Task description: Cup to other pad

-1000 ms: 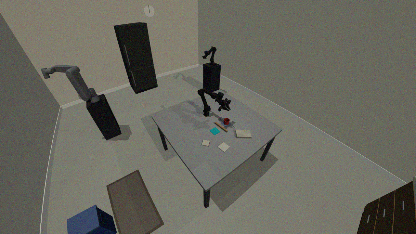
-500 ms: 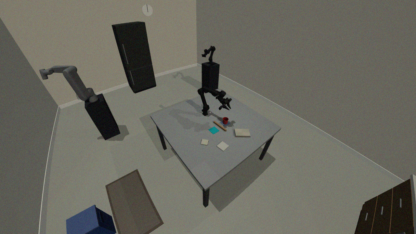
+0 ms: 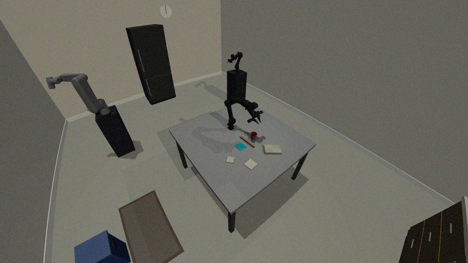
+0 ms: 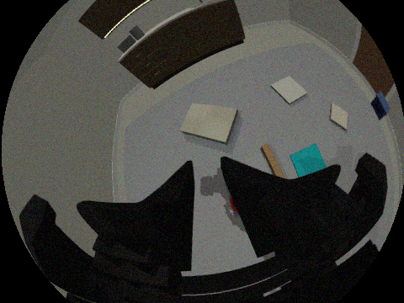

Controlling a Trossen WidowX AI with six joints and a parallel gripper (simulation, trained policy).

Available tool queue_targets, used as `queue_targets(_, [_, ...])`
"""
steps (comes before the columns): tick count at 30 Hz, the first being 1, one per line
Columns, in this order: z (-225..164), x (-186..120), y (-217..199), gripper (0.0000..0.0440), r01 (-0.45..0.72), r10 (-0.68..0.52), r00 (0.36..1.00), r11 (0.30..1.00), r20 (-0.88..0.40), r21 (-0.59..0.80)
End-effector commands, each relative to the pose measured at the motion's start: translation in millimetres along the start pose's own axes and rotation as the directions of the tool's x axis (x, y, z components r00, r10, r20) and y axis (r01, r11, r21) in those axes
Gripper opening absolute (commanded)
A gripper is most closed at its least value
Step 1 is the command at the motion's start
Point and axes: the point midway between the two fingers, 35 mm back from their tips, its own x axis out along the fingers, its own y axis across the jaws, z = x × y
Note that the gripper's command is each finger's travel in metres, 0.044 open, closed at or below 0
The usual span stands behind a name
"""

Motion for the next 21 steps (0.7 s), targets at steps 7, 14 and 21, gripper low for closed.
queue_targets(7, [-12.9,7.0,4.2,0.0122,0.072,-0.059,0.99,0.992,-0.125,0.103])
queue_targets(14, [-24.0,12.3,3.4,0.0121,0.151,-0.114,0.969,0.975,-0.218,0.163])
queue_targets(21, [-36.0,18.6,-3.1,0.0116,0.248,-0.182,0.934,0.949,-0.306,0.194])
